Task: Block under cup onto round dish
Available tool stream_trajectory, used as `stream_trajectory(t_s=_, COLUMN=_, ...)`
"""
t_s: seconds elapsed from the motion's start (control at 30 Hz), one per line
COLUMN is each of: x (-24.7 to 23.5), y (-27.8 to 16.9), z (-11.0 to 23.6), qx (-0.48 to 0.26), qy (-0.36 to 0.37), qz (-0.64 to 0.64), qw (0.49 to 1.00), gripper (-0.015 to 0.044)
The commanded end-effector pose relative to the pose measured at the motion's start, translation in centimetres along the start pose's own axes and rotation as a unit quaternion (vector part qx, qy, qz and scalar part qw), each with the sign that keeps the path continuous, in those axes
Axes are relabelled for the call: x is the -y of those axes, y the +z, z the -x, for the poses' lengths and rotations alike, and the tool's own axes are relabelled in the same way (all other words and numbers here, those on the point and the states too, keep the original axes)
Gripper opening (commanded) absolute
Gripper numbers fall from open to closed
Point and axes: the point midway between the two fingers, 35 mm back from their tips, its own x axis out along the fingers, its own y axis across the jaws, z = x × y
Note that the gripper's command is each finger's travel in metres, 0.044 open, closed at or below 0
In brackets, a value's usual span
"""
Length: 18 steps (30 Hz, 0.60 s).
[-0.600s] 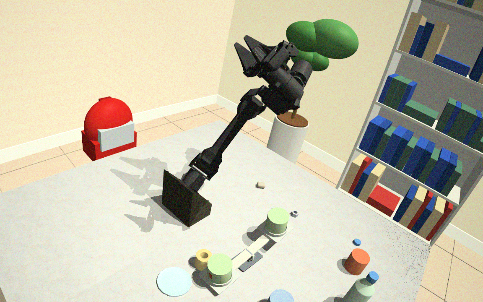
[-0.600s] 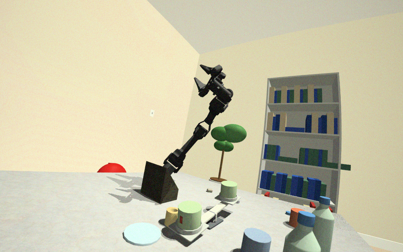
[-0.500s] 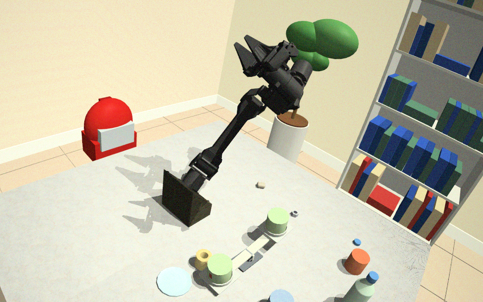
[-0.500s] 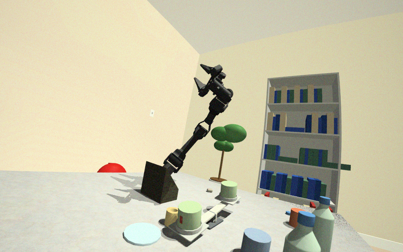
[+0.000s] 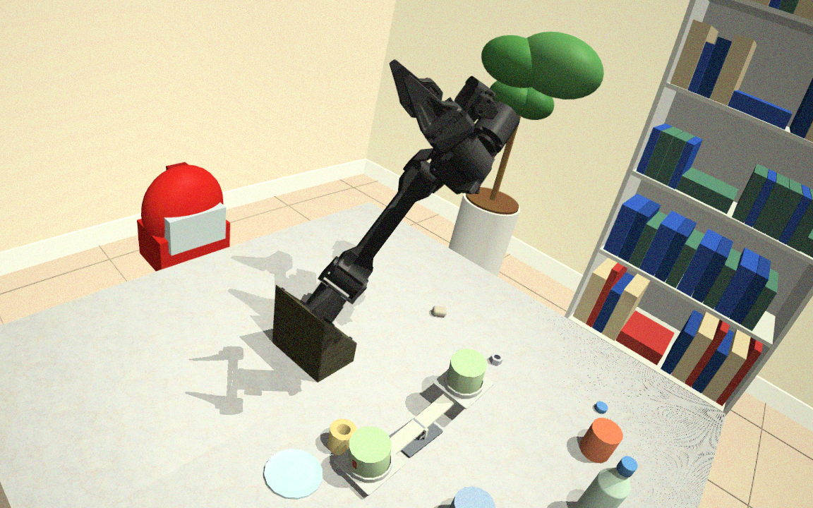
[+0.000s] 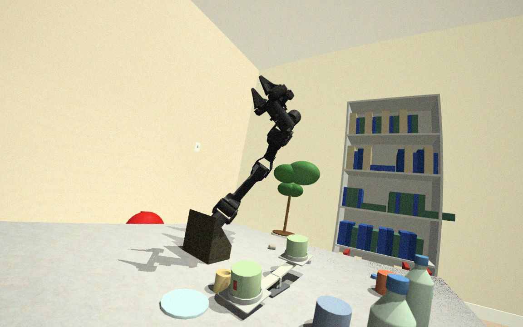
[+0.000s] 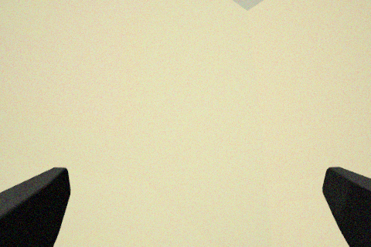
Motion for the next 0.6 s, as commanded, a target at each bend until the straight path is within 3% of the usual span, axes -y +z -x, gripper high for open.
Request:
stream_trajectory(t_s=0.0, x=-1.4, y=-1.2, z=-0.2, qx=0.005, qy=0.051, qz=0.056, qw=0.997, gripper=0.044)
stream_trajectory(t_s=0.57, x=-7.1, y=-8.1, z=0.9, qx=-0.009, qy=0.272, qz=0.235, qw=0.933, gripper=0.044)
